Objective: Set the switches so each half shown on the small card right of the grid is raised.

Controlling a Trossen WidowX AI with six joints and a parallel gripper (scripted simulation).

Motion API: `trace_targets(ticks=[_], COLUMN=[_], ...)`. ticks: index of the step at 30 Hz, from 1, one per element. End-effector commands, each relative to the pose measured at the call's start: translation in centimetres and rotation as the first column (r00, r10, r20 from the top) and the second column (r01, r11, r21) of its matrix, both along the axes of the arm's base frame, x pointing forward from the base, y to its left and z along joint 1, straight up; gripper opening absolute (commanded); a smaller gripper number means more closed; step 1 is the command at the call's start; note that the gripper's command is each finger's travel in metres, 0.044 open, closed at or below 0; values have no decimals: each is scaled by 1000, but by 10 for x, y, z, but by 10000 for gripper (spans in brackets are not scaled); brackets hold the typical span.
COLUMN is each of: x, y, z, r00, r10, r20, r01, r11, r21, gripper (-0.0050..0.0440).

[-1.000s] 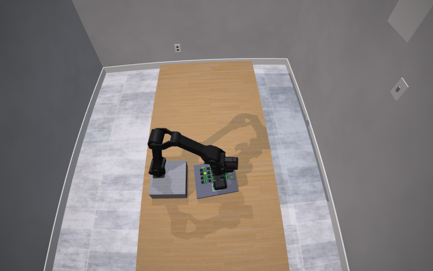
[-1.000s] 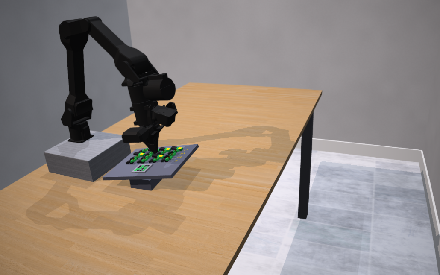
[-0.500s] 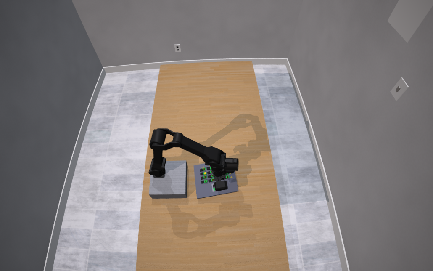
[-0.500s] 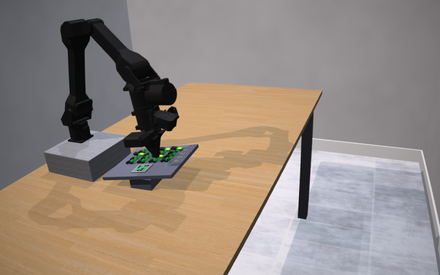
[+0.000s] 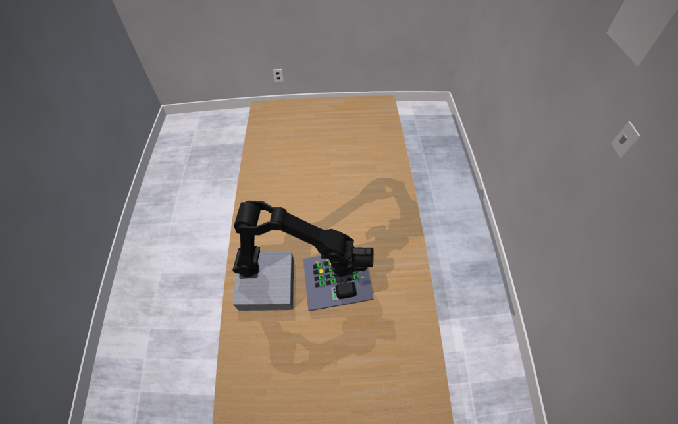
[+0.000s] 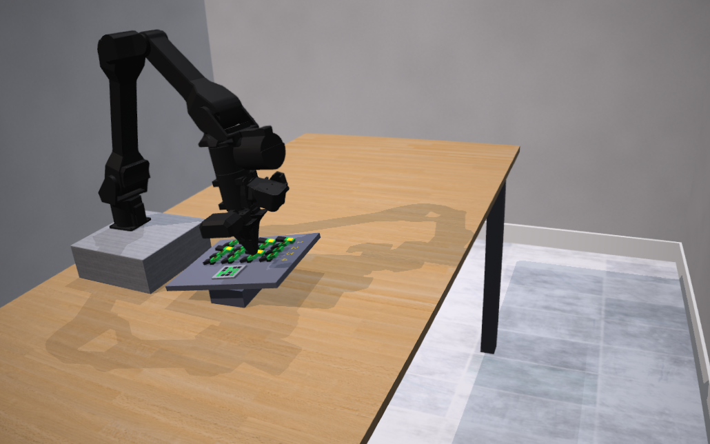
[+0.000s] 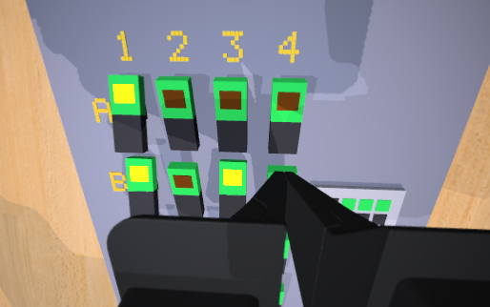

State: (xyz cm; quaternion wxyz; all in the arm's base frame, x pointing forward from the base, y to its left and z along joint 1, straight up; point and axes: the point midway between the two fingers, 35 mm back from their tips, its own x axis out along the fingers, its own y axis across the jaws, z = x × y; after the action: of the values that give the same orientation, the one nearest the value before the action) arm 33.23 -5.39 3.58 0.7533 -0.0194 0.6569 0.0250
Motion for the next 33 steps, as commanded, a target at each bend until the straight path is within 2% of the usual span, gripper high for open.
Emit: trace_targets(ticks=[1,6,33], x=[4,1,2], y=[-1,0,0], z=[7,0,-3], r00=[1000,1000,1000], r10=[0,0,-1], r20=[26,5,7], r01=[0,0,1], r11=[1000,1000,1000], r21=[-6,-5,-5], gripper=[-50,-50,-50])
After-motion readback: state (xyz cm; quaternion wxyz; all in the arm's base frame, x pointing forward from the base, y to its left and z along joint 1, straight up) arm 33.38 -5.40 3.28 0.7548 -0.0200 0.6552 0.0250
